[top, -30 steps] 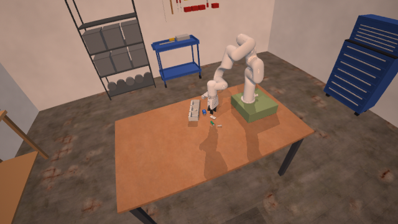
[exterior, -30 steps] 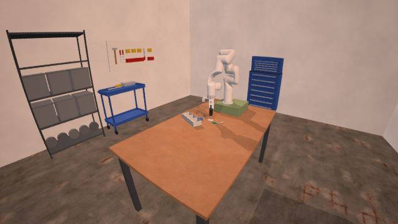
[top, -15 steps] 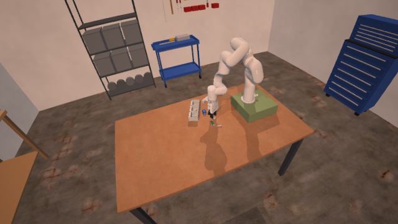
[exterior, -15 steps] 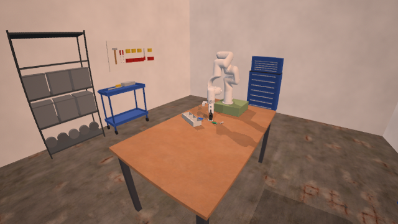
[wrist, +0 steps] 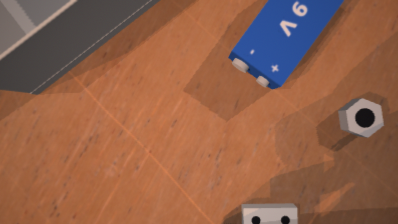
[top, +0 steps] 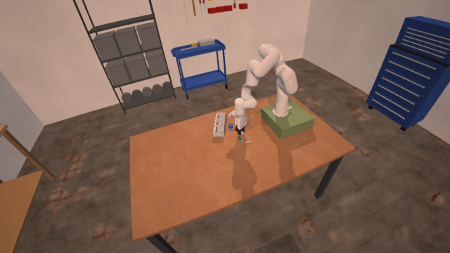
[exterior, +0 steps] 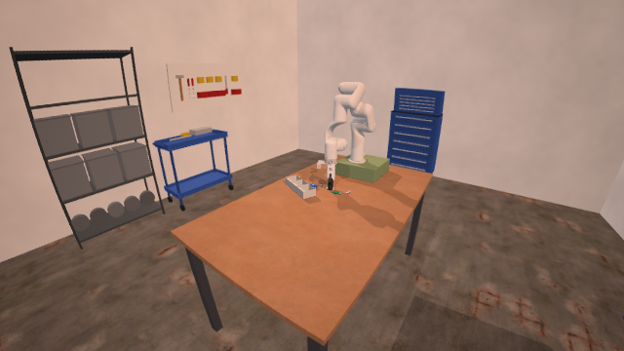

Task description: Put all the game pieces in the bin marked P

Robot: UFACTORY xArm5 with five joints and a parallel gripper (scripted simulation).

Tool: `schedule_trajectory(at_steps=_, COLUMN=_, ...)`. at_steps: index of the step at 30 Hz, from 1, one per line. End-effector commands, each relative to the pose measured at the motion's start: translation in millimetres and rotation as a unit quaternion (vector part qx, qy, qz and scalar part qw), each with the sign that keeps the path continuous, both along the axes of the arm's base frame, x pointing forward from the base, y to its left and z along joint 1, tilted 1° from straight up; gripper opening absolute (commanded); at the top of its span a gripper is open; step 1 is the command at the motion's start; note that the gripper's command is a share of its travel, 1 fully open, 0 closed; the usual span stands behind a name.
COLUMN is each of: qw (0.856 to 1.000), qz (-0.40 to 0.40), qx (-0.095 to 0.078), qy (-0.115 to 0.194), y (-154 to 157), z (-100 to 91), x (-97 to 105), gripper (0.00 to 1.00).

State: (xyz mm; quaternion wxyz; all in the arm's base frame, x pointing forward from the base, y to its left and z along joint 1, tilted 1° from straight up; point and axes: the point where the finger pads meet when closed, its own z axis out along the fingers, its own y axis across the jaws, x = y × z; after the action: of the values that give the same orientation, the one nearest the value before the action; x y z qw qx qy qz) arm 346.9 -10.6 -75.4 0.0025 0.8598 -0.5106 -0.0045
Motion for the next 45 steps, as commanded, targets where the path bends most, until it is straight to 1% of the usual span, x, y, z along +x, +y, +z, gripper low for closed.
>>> schedule_trajectory(at_steps=1, qw=1.0, qz=0.0, qx=0.0, qy=-0.002, y=0.0, z=0.4, x=1.6, gripper=0.42)
schedule_trajectory(at_steps=8, qw=1.0, qz=0.0, qx=0.0, qy=-0.002, y=0.0, z=0.4, x=1.4, gripper=0.42)
schedule_trajectory(at_steps=9, qw=1.0, qz=0.0, qx=0.0, qy=-0.002, y=0.0, z=0.4, x=1.4, gripper=0.21)
schedule_trajectory(at_steps=40, qw=1.0, qz=0.0, qx=0.0, qy=-0.002, y=0.0, z=0.4, x=1.5, gripper=0.21)
schedule_trajectory(at_steps=45, qw=1.0, qz=0.0, qx=0.0, qy=-0.002, y=0.2, z=17.0, x=1.6, gripper=0.21)
